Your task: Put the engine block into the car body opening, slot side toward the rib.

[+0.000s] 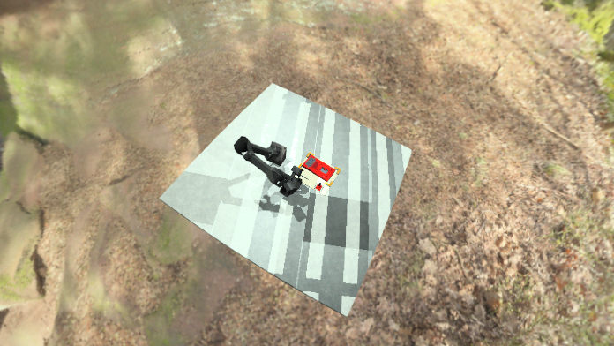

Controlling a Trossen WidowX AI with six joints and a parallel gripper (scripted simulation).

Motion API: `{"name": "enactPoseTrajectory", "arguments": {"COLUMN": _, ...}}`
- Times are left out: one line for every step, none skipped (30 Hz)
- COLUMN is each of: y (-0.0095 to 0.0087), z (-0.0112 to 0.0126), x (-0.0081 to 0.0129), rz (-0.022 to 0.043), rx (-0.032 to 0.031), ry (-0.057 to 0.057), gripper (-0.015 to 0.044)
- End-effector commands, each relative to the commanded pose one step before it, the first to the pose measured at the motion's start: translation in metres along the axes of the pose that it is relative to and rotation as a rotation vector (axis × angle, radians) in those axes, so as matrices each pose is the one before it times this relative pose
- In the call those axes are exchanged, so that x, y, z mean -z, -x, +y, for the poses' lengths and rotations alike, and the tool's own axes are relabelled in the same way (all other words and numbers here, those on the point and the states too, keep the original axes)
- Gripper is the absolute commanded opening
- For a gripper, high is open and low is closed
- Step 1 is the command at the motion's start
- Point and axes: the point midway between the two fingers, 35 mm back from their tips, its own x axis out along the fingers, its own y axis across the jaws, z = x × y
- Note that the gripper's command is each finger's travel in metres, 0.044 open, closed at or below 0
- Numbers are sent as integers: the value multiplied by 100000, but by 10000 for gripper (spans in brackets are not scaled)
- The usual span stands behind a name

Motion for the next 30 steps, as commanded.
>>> {"name": "enactPoseTrajectory", "arguments": {"y": -101, "z": 129, "x": 31, "rz": 5447, "rx": 3581, "ry": -9551, "gripper": 440}}
{"name": "enactPoseTrajectory", "arguments": {"y": -3, "z": 42, "x": 10, "rz": 1316, "rx": 1199, "ry": -2856, "gripper": 440}}
{"name": "enactPoseTrajectory", "arguments": {"y": 2, "z": 39, "x": 7, "rz": 1237, "rx": 1276, "ry": -2831, "gripper": 440}}
{"name": "enactPoseTrajectory", "arguments": {"y": 8, "z": 38, "x": 4, "rz": 1152, "rx": 1349, "ry": -2807, "gripper": 440}}
{"name": "enactPoseTrajectory", "arguments": {"y": 14, "z": 36, "x": 0, "rz": 1064, "rx": 1417, "ry": -2784, "gripper": 440}}
{"name": "enactPoseTrajectory", "arguments": {"y": 20, "z": 34, "x": -3, "rz": 971, "rx": 1480, "ry": -2762, "gripper": 440}}
{"name": "enactPoseTrajectory", "arguments": {"y": 26, "z": 33, "x": -7, "rz": 874, "rx": 1537, "ry": -2741, "gripper": 440}}
{"name": "enactPoseTrajectory", "arguments": {"y": 32, "z": 32, "x": -11, "rz": 774, "rx": 1589, "ry": -2720, "gripper": 440}}
{"name": "enactPoseTrajectory", "arguments": {"y": 39, "z": 42, "x": -20, "rz": 688, "rx": 1704, "ry": -2747, "gripper": 440}}
{"name": "enactPoseTrajectory", "arguments": {"y": 46, "z": 42, "x": -25, "rz": 574, "rx": 1754, "ry": -2738, "gripper": 440}}
{"name": "enactPoseTrajectory", "arguments": {"y": 53, "z": 42, "x": -30, "rz": 455, "rx": 1791, "ry": -2718, "gripper": 440}}
{"name": "enactPoseTrajectory", "arguments": {"y": 60, "z": 43, "x": -34, "rz": 333, "rx": 1820, "ry": -2699, "gripper": 440}}
{"name": "enactPoseTrajectory", "arguments": {"y": 67, "z": 44, "x": -39, "rz": 208, "rx": 1841, "ry": -2682, "gripper": 440}}
{"name": "enactPoseTrajectory", "arguments": {"y": 75, "z": 45, "x": -44, "rz": 83, "rx": 1856, "ry": -2665, "gripper": 440}}
{"name": "enactPoseTrajectory", "arguments": {"y": 82, "z": 47, "x": -49, "rz": -44, "rx": 1862, "ry": -2650, "gripper": 440}}
{"name": "enactPoseTrajectory", "arguments": {"y": 89, "z": 49, "x": -54, "rz": -171, "rx": 1861, "ry": -2636, "gripper": 440}}
{"name": "enactPoseTrajectory", "arguments": {"y": 97, "z": 51, "x": -59, "rz": -298, "rx": 1852, "ry": -2622, "gripper": 440}}
{"name": "enactPoseTrajectory", "arguments": {"y": 104, "z": 54, "x": -64, "rz": -425, "rx": 1835, "ry": -2610, "gripper": 440}}
{"name": "enactPoseTrajectory", "arguments": {"y": 112, "z": 57, "x": -69, "rz": -551, "rx": 1812, "ry": -2602, "gripper": 440}}
{"name": "enactPoseTrajectory", "arguments": {"y": 119, "z": 57, "x": -74, "rz": -671, "rx": 1781, "ry": -2615, "gripper": 440}}
{"name": "enactPoseTrajectory", "arguments": {"y": 125, "z": 54, "x": -78, "rz": -782, "rx": 1743, "ry": -2644, "gripper": 440}}
{"name": "enactPoseTrajectory", "arguments": {"y": 132, "z": 57, "x": -83, "rz": -898, "rx": 1697, "ry": -2649, "gripper": 440}}
{"name": "enactPoseTrajectory", "arguments": {"y": 139, "z": 61, "x": -88, "rz": -1015, "rx": 1643, "ry": -2642, "gripper": 440}}
{"name": "enactPoseTrajectory", "arguments": {"y": 147, "z": 66, "x": -93, "rz": -1128, "rx": 1583, "ry": -2639, "gripper": 440}}
{"name": "enactPoseTrajectory", "arguments": {"y": 153, "z": 69, "x": -98, "rz": -1233, "rx": 1517, "ry": -2650, "gripper": 440}}
{"name": "enactPoseTrajectory", "arguments": {"y": 160, "z": 72, "x": -102, "rz": -1334, "rx": 1444, "ry": -2660, "gripper": 440}}
{"name": "enactPoseTrajectory", "arguments": {"y": 165, "z": 74, "x": -107, "rz": -1427, "rx": 1367, "ry": -2680, "gripper": 440}}
{"name": "enactPoseTrajectory", "arguments": {"y": 170, "z": 75, "x": -112, "rz": -1512, "rx": 1286, "ry": -2708, "gripper": 440}}
{"name": "enactPoseTrajectory", "arguments": {"y": 174, "z": 74, "x": -118, "rz": -1584, "rx": 1201, "ry": -2743, "gripper": 440}}
{"name": "enactPoseTrajectory", "arguments": {"y": 147, "z": 66, "x": -99, "rz": -1359, "rx": 911, "ry": -2241, "gripper": 440}}
